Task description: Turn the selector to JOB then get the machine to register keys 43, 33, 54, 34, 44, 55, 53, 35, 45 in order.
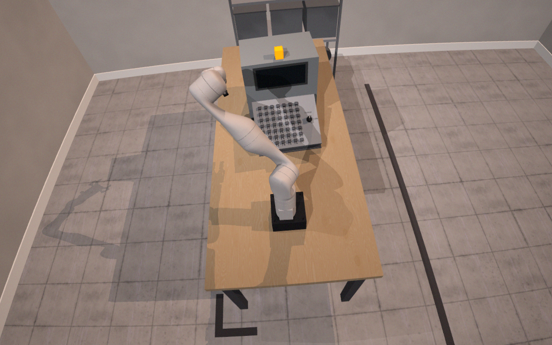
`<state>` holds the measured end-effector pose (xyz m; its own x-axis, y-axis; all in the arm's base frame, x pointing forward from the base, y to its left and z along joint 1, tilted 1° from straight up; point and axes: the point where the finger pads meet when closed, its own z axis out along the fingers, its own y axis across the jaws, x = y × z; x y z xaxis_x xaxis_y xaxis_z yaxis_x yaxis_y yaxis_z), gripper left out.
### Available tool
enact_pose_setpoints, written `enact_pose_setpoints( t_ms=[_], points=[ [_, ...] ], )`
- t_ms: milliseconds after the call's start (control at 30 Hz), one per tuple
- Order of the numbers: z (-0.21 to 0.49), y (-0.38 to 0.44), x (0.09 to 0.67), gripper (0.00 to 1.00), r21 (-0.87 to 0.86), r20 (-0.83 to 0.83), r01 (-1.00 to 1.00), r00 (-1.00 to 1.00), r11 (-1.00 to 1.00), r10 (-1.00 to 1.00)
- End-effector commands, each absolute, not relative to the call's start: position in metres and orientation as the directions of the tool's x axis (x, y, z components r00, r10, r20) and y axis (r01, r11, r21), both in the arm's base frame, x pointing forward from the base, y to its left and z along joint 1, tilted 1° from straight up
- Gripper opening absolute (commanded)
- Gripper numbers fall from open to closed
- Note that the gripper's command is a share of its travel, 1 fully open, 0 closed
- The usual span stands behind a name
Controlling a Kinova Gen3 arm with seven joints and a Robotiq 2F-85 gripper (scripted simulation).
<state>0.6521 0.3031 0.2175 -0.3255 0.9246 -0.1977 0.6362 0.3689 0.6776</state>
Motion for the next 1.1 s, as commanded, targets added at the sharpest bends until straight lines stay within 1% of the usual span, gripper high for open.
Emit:
enact_pose_setpoints(
  t_ms=[0,667,800,1033,1067],
  points=[
    [0.219,0.303,0.653,1.00,0.680,-0.197,0.635,-0.325,0.368,0.925],
    [0.223,0.303,0.653,1.00,0.680,-0.197,0.635,-0.325,0.368,0.925],
    [0.246,0.303,0.653,1.00,0.680,-0.197,0.635,-0.325,0.368,0.925],
    [0.325,0.304,0.653,1.00,0.680,-0.197,0.635,-0.325,0.368,0.925],
    [0.325,0.304,0.653,1.00,0.680,-0.197,0.635,-0.325,0.368,0.925]
  ],
)
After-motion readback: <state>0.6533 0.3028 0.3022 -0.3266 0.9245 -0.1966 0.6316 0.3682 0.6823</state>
